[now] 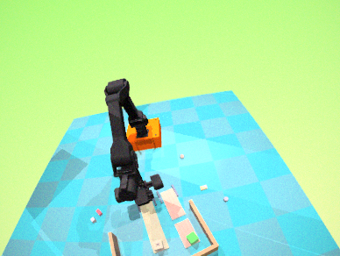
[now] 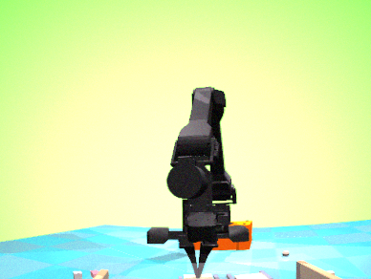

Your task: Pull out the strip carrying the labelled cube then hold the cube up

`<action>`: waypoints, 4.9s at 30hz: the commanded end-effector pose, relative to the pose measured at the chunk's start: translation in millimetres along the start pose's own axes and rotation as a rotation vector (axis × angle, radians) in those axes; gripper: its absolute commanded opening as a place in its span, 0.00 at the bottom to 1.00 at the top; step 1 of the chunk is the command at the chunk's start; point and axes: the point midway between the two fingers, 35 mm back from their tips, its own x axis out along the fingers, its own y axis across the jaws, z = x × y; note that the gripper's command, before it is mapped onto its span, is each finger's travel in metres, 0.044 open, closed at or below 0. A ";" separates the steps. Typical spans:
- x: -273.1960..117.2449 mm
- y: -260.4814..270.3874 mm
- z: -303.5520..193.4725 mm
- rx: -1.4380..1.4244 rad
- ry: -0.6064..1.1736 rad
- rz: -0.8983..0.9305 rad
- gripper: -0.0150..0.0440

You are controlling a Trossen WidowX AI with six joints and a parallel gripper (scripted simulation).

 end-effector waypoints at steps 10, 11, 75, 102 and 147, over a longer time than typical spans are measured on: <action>4.3 0.1 -26.4 -0.004 0.023 0.002 0.25; 4.4 0.1 -27.9 -0.004 0.023 0.002 0.25; 3.9 -3.4 -122.3 -0.004 0.031 0.002 0.25; 3.2 -4.7 -156.1 -0.004 0.034 0.002 0.25; -43.6 -6.1 -105.1 0.061 0.029 0.001 0.65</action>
